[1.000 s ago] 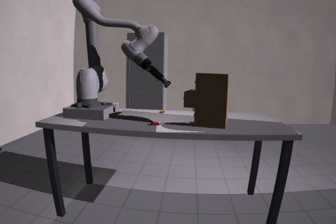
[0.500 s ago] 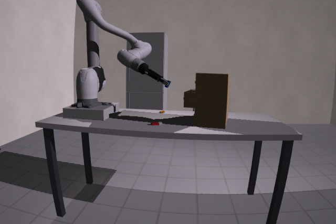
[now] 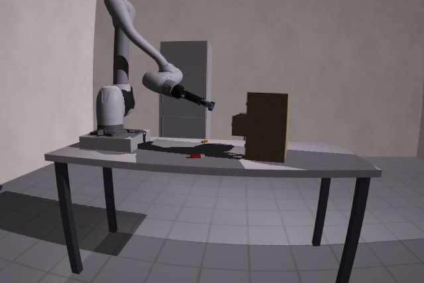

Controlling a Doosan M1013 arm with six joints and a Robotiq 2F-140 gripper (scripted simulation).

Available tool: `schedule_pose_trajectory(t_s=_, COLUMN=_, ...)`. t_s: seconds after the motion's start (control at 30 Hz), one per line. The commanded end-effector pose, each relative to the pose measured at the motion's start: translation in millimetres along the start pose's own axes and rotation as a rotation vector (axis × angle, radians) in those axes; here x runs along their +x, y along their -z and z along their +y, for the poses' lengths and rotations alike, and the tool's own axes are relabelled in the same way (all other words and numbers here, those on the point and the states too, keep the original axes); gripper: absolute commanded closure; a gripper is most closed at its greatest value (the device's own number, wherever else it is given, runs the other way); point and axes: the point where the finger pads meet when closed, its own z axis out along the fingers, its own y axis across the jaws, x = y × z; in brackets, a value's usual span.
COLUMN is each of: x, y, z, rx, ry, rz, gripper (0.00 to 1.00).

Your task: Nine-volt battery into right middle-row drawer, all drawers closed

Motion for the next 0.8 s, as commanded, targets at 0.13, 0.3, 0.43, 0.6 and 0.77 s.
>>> schedule_pose_trajectory(t_s=0.13, x=0.0, y=0.0, z=0.0, rx=0.000, ry=0.000, rz=0.002, gripper=0.86)
schedule_pose_trajectory(t_s=0.3, x=0.0, y=-0.1, z=0.0, rx=0.000, ry=0.000, rz=0.002, gripper=0.86)
schedule_pose_trajectory(t_s=0.43, x=0.4, y=-1.3, z=0.0, rx=0.000, ry=0.000, rz=0.002, gripper=0.86)
schedule_pose_trajectory(t_s=0.6, x=1.8, y=-5.0, z=0.0, rx=0.000, ry=0.000, rz=0.002, gripper=0.86)
schedule_pose_trajectory(t_s=0.77, x=3.2, y=-8.7, z=0.0, rx=0.000, ry=0.000, rz=0.002, gripper=0.86)
